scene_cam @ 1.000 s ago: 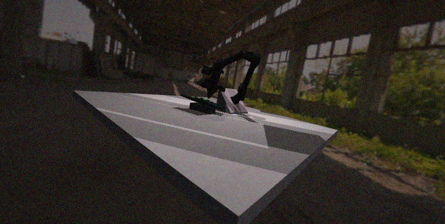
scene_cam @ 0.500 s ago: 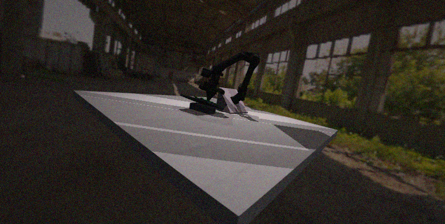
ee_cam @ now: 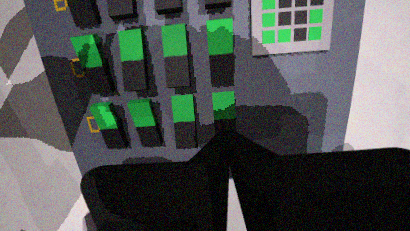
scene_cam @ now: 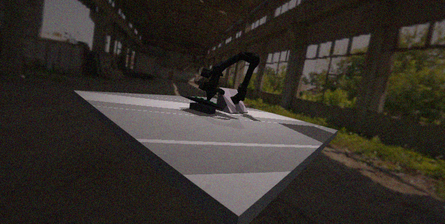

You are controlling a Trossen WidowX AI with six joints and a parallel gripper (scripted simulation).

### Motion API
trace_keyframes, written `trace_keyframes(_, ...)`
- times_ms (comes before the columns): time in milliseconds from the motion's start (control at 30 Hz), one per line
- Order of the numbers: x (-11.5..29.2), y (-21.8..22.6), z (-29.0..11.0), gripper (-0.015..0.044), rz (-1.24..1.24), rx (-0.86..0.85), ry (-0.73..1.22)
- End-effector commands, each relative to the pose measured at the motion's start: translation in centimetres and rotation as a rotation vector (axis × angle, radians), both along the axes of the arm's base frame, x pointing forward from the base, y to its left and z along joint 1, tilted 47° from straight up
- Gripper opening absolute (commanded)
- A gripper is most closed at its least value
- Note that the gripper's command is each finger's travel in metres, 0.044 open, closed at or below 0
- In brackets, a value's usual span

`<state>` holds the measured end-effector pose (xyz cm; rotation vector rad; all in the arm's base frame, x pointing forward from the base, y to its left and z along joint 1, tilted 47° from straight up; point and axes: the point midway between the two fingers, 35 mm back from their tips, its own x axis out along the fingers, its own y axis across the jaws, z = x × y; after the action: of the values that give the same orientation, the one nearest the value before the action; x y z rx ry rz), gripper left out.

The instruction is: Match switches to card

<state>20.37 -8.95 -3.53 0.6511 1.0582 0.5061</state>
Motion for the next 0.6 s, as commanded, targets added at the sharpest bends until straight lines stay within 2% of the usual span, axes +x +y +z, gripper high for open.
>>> trace_keyframes(0, 0.07, 0.02, -0.01, 0.0, -0.004, 0.003, -0.002)
trace_keyframes(567, 0.16, 0.18, -0.15, 0.0, -0.004, 0.003, -0.002)
